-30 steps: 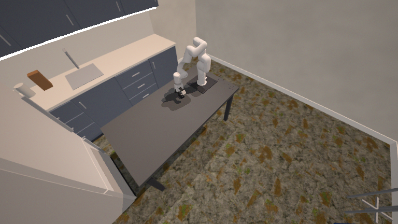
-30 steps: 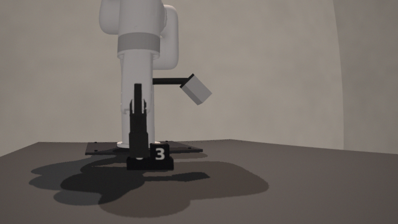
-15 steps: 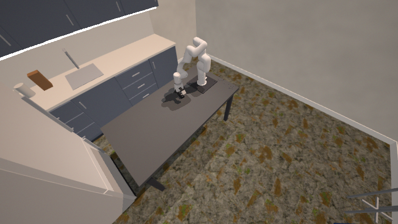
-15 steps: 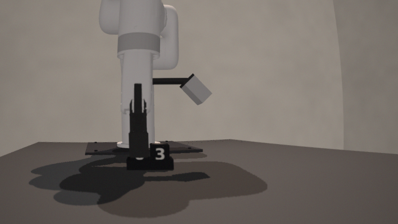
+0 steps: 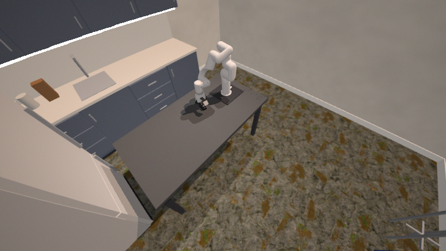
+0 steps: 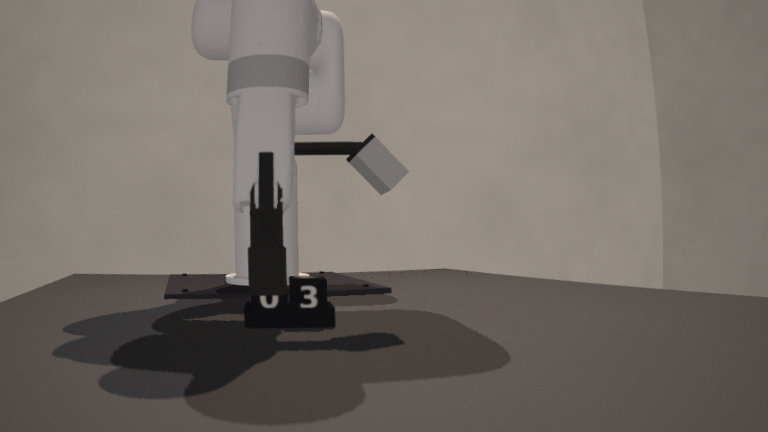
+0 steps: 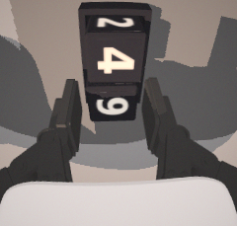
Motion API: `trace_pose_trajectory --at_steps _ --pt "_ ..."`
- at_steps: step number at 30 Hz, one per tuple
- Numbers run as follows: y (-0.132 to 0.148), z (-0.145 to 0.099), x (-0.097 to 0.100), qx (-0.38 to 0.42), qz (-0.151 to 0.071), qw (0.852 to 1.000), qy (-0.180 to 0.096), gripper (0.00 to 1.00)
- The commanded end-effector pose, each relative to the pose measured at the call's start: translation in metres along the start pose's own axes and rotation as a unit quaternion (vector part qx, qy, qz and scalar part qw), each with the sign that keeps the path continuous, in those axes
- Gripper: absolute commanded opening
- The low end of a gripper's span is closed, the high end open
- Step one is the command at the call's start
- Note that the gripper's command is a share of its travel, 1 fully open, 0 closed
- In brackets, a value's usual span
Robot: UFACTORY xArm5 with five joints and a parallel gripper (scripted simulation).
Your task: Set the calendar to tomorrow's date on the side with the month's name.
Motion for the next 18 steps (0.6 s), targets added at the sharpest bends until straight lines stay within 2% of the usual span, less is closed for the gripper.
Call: trace_pose_trajectory --at_steps 1,3,5,13,18 --pt "0.001 0.000 0.017 0.000 -0.002 1.000 -0.001 0.49" --pt "0.001 0.000 0.027 0.000 -0.002 1.000 -0.001 0.49" --pt "0.001 0.000 0.027 0.000 -0.002 1.000 -0.001 0.49" --pt "0.001 0.000 0.068 0.000 -0.002 1.000 0.000 0.49" --pt "0.001 0.000 0.081 0.000 -0.002 1.000 0.000 0.49"
Point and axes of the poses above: the point where the finger pads meet when closed, its own x axis back along the fingers, its own y axis across the jaws, z = x × y, the point moved 3 cm from there along x, back along the fingers, and after that the axes turned 15 degrees about x, right-handed, at the moved point
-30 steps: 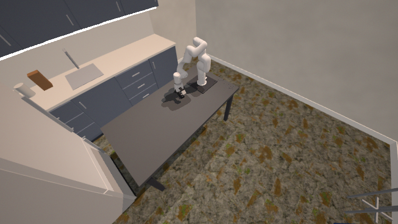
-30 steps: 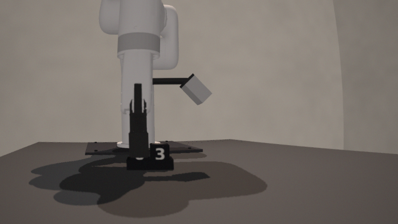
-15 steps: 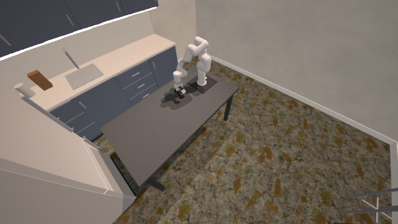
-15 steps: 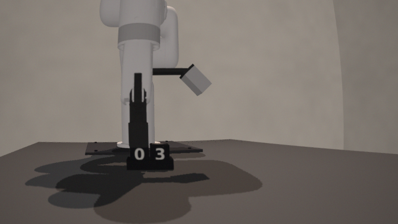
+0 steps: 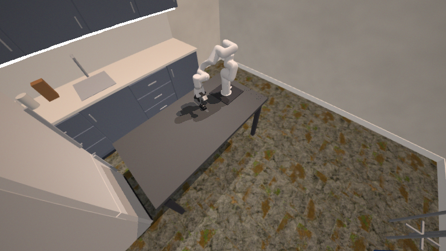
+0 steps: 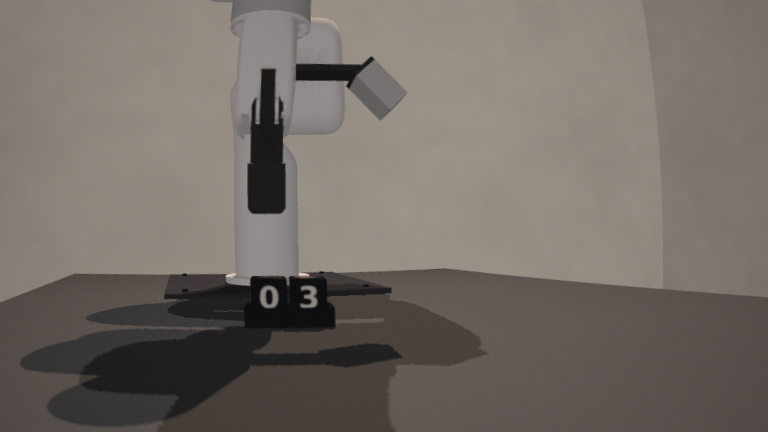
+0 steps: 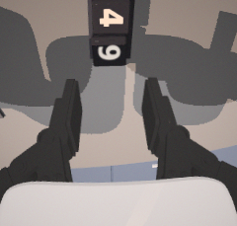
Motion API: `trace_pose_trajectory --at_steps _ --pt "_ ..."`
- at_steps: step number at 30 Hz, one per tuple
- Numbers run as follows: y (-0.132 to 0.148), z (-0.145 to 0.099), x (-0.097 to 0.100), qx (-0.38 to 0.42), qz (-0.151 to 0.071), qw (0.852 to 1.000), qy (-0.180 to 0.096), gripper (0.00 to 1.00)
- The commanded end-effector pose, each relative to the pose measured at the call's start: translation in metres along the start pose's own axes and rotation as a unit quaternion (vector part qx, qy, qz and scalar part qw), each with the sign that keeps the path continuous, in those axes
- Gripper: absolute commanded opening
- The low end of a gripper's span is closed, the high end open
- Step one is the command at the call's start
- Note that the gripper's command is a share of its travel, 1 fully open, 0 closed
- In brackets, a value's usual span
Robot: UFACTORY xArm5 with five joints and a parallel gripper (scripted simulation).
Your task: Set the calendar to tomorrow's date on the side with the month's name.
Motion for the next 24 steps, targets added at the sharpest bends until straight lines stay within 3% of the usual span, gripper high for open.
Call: trace_pose_trajectory --at_steps 1,6,7,24 --pt "-0.0001 0.0001 0.0124 0.000 0.000 1.000 0.000 0.49" --pt "-0.0001 0.0001 0.0132 0.000 0.000 1.000 0.000 0.49" --pt "-0.0001 0.0001 0.0132 0.000 0.000 1.000 0.000 1.00" --pt "-0.0001 0.0001 0.0132 0.000 0.000 1.000 0.000 1.00"
Point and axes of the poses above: the point where the finger pads meet when closed, its own x axis back along the fingers, its own y axis across the jaws, z = x × y, the point moved 3 cm from there along x, back along the fingers, and after that the axes turned 15 degrees about x, right-handed, at the moved point
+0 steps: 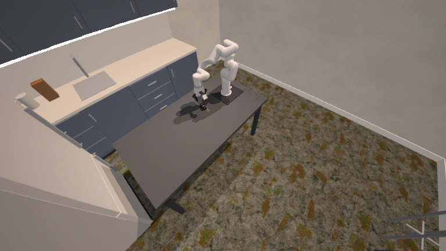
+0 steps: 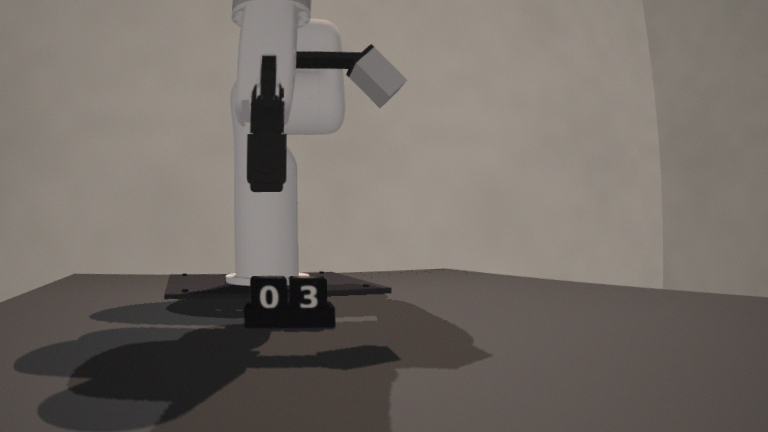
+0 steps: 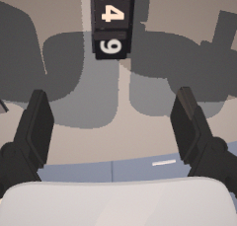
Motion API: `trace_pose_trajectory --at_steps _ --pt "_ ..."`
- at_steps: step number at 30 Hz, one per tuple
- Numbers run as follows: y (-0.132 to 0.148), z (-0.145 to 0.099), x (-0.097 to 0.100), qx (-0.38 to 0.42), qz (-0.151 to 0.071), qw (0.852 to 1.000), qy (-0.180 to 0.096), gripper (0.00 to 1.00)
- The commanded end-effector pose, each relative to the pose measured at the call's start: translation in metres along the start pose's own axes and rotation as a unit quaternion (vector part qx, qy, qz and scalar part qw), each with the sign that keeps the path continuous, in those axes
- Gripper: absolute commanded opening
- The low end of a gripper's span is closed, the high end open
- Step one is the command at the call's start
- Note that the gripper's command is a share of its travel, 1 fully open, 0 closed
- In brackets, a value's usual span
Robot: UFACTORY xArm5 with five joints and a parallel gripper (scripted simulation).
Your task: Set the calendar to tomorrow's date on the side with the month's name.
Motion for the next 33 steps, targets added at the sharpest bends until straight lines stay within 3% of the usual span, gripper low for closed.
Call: trace_pose_trajectory --at_steps 1,14,26,33 --pt "0.001 0.000 0.001 0.000 -0.002 1.000 0.000 1.00" --pt "0.001 0.000 0.015 0.000 -0.002 1.000 0.000 1.00" --pt "0.001 0.000 0.061 0.000 -0.002 1.000 0.000 1.00" --pt "0.001 0.000 0.070 0.000 -0.002 1.000 0.000 1.00"
Point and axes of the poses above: the point where the finger pads meet when closed, its own x axis back along the fingers, its own y axis across the jaws, z = x × y, the point moved 3 cm from there along x, back along the fingers, and after that the axes turned 15 degrees about x, right-handed, at the moved point
